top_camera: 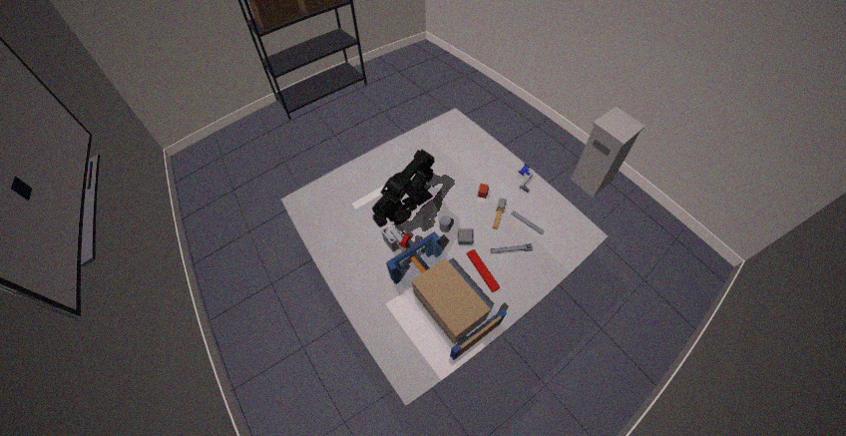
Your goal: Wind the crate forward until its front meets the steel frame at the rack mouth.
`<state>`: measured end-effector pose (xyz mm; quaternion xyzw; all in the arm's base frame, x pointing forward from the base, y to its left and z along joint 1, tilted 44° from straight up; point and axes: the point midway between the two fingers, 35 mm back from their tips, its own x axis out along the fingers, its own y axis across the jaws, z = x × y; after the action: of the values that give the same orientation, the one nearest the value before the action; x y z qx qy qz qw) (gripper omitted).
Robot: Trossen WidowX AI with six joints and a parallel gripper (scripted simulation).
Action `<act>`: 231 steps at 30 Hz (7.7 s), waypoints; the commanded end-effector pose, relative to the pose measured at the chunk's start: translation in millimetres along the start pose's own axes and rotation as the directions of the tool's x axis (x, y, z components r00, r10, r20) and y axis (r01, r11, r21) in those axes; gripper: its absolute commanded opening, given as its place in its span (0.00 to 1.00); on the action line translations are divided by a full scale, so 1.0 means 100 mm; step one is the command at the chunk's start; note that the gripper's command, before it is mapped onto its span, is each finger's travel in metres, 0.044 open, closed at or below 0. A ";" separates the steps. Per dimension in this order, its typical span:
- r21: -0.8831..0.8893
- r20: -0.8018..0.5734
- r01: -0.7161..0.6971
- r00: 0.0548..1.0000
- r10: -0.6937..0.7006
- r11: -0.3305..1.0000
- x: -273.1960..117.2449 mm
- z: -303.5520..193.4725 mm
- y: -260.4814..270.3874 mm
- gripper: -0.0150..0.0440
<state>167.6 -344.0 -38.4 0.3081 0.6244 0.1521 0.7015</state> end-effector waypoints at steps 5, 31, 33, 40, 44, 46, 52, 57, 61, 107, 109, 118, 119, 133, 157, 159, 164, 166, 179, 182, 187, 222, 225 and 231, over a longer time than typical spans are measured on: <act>0.000 0.000 0.000 1.000 0.000 1.000 0.00 0.00 0.00 0.25; 0.000 0.000 0.000 1.000 0.000 1.000 0.00 0.00 0.00 0.25; 0.000 0.000 0.000 1.000 0.000 1.000 0.00 0.00 0.00 0.25; 0.349 0.041 0.090 0.993 -0.110 0.933 0.09 0.20 -0.03 0.52; 0.623 0.088 0.103 0.976 -0.201 0.775 0.15 0.37 -0.02 0.70; 0.737 0.115 0.080 0.963 -0.242 0.671 0.18 0.46 -0.01 0.79; 0.851 0.152 0.024 0.945 -0.290 0.525 0.21 0.57 0.01 1.00; 0.851 0.152 0.024 0.945 -0.290 0.525 0.21 0.57 0.01 1.00; 0.851 0.152 0.024 0.945 -0.290 0.525 0.21 0.57 0.01 1.00; 0.850 0.153 0.023 0.946 -0.287 0.526 0.93 0.52 0.07 1.00; 0.850 0.153 0.023 0.946 -0.287 0.526 0.94 0.52 0.07 1.00; 0.850 0.153 0.023 0.946 -0.287 0.526 0.94 0.52 0.07 1.00; 0.850 0.153 0.023 0.946 -0.287 0.526 0.94 0.52 0.07 1.00; 0.850 0.153 0.023 0.946 -0.287 0.526 0.94 0.52 0.07 1.00; 0.850 0.153 0.023 0.946 -0.287 0.526 0.94 0.52 0.07 1.00; 0.850 0.153 0.023 0.946 -0.287 0.526 0.94 0.52 0.07 1.00; 0.850 0.153 0.023 0.946 -0.287 0.526 0.94 0.52 0.07 1.00; 0.850 0.153 0.023 0.946 -0.287 0.526 0.94 0.52 0.07 1.00; 0.850 0.153 0.023 0.946 -0.287 0.526 0.94 0.52 0.07 1.00; 0.850 0.153 0.023 0.946 -0.287 0.526 0.94 0.52 0.07 1.00; 0.850 0.153 0.023 0.946 -0.287 0.526 0.94 0.52 0.07 1.00; 0.850 0.153 0.023 0.946 -0.287 0.526 0.94 0.52 0.07 1.00; 0.850 0.153 0.023 0.946 -0.287 0.526 0.94 0.52 0.07 1.00; 0.850 0.153 0.023 0.946 -0.287 0.526 0.94 0.52 0.07 1.00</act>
<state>229.3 -313.4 -91.5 0.5653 0.5234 -0.2871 0.5693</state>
